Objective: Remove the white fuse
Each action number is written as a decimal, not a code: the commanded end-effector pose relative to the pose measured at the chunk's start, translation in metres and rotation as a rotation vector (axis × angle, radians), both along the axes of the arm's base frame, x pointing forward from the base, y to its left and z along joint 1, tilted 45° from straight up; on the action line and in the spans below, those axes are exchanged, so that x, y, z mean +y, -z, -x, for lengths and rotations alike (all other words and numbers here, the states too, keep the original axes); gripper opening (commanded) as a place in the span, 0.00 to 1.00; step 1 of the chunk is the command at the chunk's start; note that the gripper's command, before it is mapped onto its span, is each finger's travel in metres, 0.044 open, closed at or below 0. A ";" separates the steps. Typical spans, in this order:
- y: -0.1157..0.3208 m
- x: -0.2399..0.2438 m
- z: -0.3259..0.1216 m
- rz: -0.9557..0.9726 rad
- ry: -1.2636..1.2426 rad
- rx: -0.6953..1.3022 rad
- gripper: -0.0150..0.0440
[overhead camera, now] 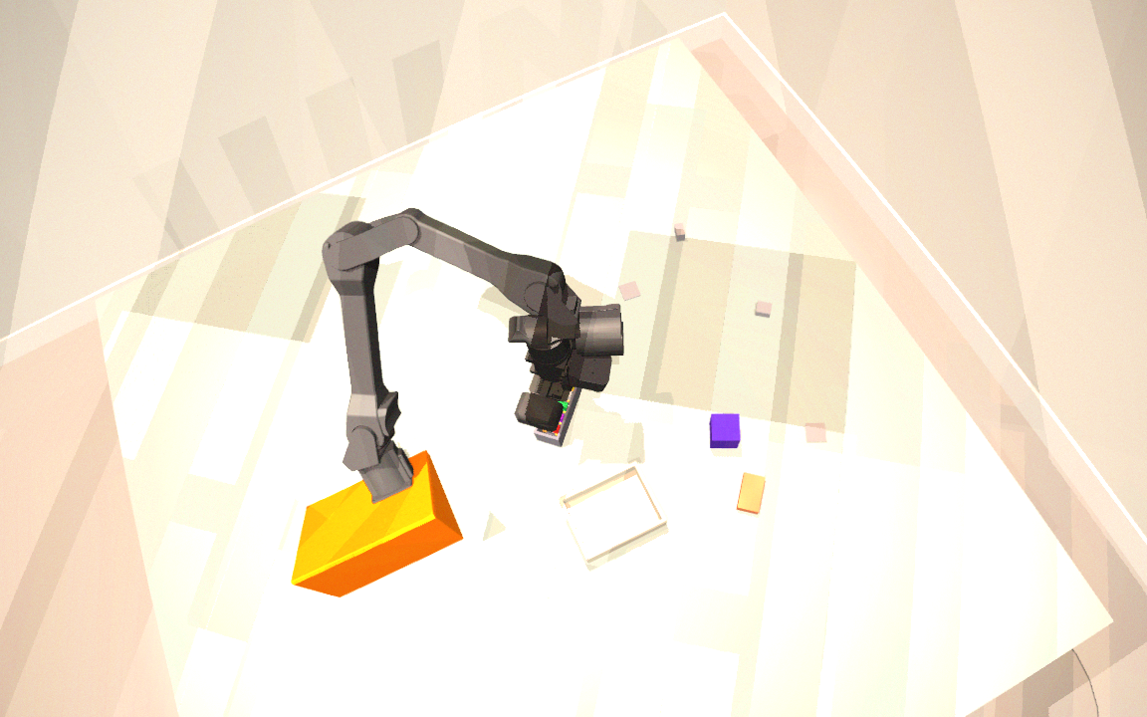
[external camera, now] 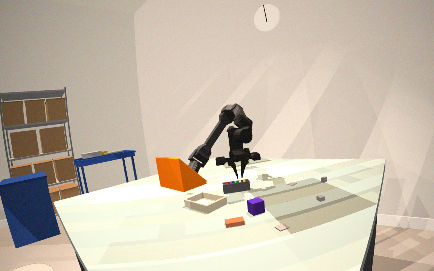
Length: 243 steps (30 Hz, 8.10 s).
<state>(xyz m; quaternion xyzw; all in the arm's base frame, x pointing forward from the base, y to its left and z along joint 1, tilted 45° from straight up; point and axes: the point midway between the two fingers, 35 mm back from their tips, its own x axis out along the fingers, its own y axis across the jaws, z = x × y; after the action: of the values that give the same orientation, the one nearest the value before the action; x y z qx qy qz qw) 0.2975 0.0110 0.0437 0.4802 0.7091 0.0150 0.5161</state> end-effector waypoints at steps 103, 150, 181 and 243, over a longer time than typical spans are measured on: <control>-0.007 -0.007 0.001 -0.002 0.002 0.003 0.25; 0.021 -0.089 -0.011 0.015 0.007 0.003 0.25; 0.116 -0.168 0.006 0.011 0.003 0.000 0.25; 0.110 -0.174 0.006 0.009 0.007 0.001 0.81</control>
<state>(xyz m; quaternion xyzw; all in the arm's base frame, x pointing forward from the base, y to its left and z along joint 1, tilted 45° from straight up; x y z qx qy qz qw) 0.2912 -0.1629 -0.0664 0.4801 0.7077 0.0097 0.5182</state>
